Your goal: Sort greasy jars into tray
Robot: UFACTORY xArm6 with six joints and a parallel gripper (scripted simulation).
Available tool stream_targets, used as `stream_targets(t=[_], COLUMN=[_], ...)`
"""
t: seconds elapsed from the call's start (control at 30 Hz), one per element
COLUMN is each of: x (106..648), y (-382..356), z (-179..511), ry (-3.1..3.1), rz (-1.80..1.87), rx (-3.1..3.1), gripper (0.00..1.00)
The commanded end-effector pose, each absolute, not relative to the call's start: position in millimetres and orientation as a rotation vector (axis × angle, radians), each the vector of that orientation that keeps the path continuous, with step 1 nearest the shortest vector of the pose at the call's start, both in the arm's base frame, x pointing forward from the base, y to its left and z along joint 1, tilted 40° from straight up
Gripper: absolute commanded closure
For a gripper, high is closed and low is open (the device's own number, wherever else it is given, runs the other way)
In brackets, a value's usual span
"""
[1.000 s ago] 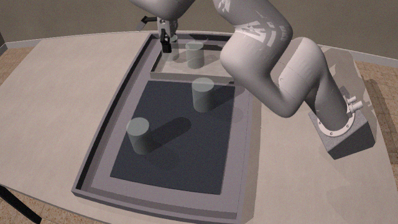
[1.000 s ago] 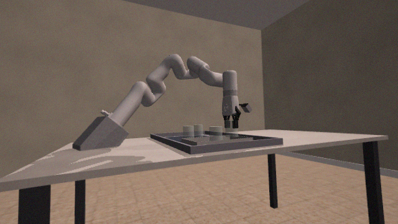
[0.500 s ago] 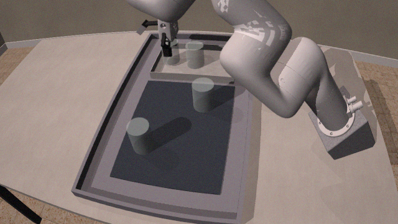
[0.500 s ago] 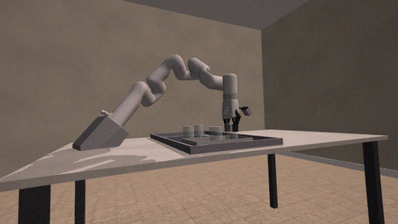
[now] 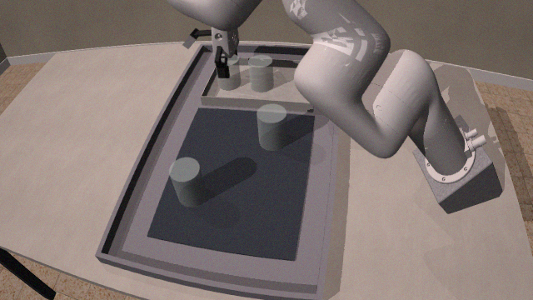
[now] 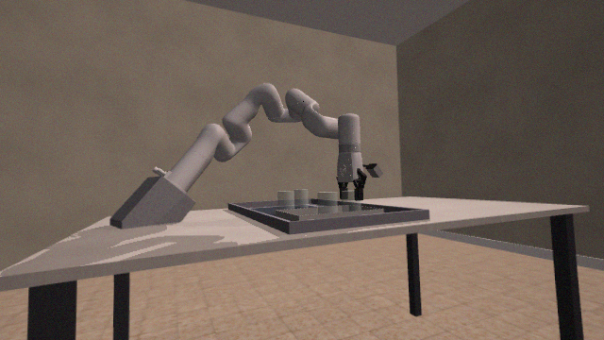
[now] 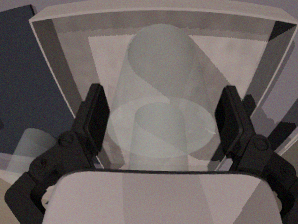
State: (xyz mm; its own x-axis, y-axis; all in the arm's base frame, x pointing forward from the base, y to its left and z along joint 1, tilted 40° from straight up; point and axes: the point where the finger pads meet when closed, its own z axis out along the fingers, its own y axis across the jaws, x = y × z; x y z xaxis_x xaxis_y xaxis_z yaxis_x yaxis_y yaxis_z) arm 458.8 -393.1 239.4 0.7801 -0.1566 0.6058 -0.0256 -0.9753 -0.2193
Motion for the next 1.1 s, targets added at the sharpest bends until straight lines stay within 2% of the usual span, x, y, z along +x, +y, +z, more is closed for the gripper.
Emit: stream_targets(t=[0.0,0.47,1.07], x=[459,459,420], y=[-394,-394,-403], z=[241,241,288], ry=[0.144,0.144,0.144], rz=[-0.973,-0.973,-0.973], rx=[-2.774,-2.774,-2.774], gripper=[0.00,0.00,0.00])
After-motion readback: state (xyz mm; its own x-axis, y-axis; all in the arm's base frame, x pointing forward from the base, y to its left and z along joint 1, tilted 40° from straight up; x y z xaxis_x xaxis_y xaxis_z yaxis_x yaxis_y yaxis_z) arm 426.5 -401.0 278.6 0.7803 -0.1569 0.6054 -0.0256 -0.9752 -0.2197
